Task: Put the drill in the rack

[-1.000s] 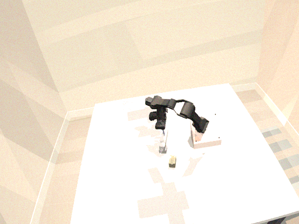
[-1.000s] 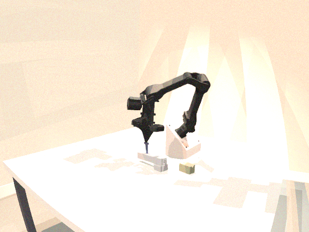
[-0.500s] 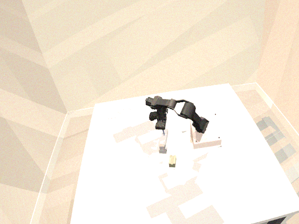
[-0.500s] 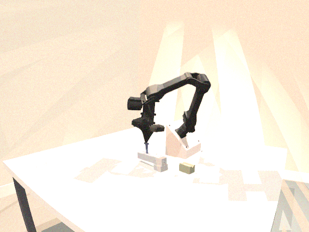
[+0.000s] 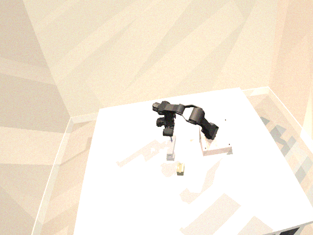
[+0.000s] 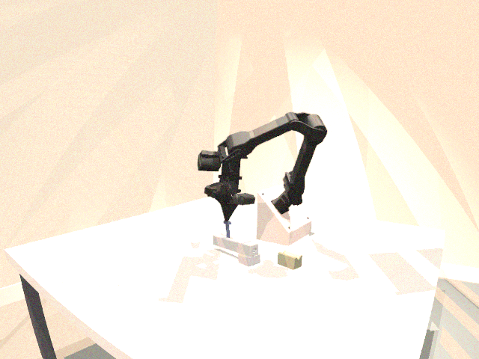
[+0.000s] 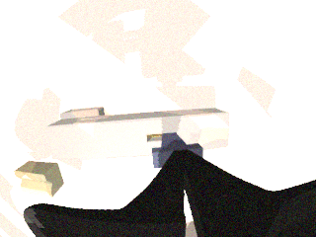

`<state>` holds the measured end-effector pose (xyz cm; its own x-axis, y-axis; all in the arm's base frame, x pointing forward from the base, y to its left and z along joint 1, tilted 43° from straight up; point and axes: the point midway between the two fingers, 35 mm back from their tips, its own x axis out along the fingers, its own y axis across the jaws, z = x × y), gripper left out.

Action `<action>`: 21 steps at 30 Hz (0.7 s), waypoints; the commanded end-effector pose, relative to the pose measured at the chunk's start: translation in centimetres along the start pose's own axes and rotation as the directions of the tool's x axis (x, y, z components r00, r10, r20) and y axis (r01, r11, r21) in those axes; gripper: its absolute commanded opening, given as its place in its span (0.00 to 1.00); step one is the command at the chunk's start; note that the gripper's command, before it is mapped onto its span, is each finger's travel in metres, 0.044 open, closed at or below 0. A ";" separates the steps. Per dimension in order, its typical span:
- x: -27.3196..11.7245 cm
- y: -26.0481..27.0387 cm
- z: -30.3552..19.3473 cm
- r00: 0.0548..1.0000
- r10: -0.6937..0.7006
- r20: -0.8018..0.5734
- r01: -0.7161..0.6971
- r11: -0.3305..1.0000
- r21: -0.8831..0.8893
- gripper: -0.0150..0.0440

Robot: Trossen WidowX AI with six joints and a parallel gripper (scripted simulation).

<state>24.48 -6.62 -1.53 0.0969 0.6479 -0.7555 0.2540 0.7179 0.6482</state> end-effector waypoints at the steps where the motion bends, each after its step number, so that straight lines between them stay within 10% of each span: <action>1: 2.4 0.7 -0.7 0.998 0.021 -0.057 -0.022 1.000 -0.014 0.25; 16: 2.8 0.8 -0.6 0.998 0.022 -0.057 -0.022 1.000 -0.014 0.25; 21: -0.1 0.4 0.1 0.998 0.018 -0.056 -0.019 1.000 -0.013 0.48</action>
<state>24.19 -4.56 -2.33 0.0347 0.6820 -0.7305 0.2453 0.7028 0.6678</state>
